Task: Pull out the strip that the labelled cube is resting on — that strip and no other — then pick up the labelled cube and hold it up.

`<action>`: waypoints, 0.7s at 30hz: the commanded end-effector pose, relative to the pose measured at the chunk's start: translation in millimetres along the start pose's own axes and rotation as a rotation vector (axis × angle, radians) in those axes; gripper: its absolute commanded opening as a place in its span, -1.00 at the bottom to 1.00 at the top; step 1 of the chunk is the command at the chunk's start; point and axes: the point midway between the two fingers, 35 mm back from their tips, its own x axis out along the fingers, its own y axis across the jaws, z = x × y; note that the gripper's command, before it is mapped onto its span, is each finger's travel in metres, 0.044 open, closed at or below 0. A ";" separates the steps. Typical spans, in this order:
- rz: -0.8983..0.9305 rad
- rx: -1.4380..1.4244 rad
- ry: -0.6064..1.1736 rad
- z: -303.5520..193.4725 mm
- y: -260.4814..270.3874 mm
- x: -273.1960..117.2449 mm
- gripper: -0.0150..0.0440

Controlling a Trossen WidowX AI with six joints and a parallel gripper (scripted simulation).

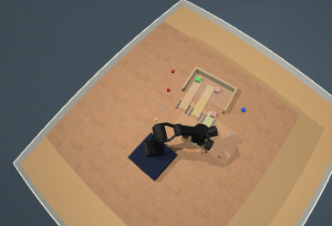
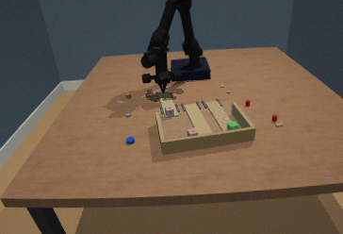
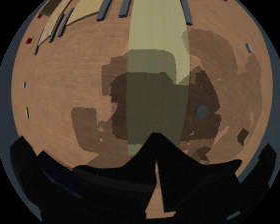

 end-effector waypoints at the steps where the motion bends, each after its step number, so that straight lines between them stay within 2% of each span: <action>1: 0.008 0.002 0.013 1.4 -0.8 -18.5 -0.49; 3: 0.015 0.003 0.025 1.9 -0.9 -38.2 -0.49; 6: 0.016 0.003 0.026 1.9 -0.9 -40.7 -0.49; 10: 0.018 -0.125 0.023 24.1 -4.0 -40.6 -0.14; 21: 0.017 -0.132 0.019 73.5 -7.5 -49.1 0.84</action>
